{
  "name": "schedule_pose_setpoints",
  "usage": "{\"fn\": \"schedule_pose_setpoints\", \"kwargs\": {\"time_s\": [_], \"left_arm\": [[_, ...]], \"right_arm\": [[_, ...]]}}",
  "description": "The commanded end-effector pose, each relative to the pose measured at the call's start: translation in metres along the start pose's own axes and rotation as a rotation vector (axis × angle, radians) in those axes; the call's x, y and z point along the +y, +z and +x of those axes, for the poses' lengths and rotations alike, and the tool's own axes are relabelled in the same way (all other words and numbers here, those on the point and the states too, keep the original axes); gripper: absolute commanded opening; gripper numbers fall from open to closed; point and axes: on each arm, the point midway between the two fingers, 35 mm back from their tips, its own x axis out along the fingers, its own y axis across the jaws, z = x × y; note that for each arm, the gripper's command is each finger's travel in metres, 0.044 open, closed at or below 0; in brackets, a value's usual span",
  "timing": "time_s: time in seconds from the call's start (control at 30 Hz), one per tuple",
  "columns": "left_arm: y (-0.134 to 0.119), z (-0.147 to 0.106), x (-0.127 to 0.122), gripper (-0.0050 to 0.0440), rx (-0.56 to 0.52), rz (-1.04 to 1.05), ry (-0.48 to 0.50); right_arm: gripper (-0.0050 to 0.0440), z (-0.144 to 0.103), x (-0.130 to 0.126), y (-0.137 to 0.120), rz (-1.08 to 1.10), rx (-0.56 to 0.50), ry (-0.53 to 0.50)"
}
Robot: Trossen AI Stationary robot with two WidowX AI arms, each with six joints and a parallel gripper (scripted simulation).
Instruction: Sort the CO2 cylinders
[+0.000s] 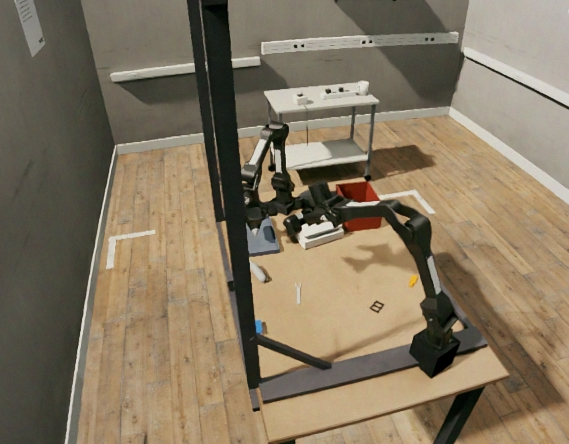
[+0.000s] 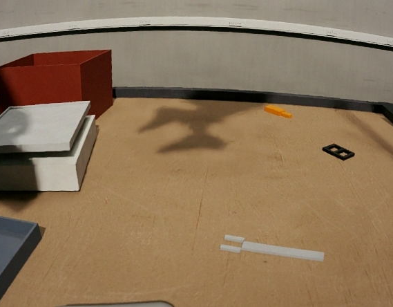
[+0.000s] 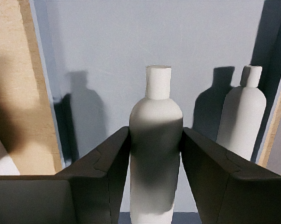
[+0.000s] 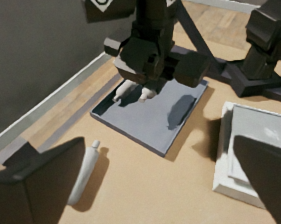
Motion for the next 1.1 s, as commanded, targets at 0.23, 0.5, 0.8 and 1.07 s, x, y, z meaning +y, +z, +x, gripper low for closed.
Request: {"fn": "schedule_pose_setpoints", "kwargs": {"time_s": [0.23,0.5,0.8,1.07], "left_arm": [[-0.006,0.002,-0.016,-0.005,-0.01,-0.017,-0.006],[-0.003,0.009,-0.032,-0.005,-0.021,-0.017,-0.017],[-0.002,0.014,-0.038,-0.005,-0.022,-0.017,-0.018],[-0.008,0.018,-0.033,-0.005,-0.021,-0.016,-0.017]], "right_arm": [[0.044,-0.003,0.001,0.012,0.0,-0.024,-0.002],[0.044,-0.009,0.001,0.016,0.0,-0.034,-0.001],[0.044,-0.009,0.001,0.016,0.0,-0.034,-0.001],[0.044,-0.009,0.001,0.016,0.0,-0.034,-0.001]]}}
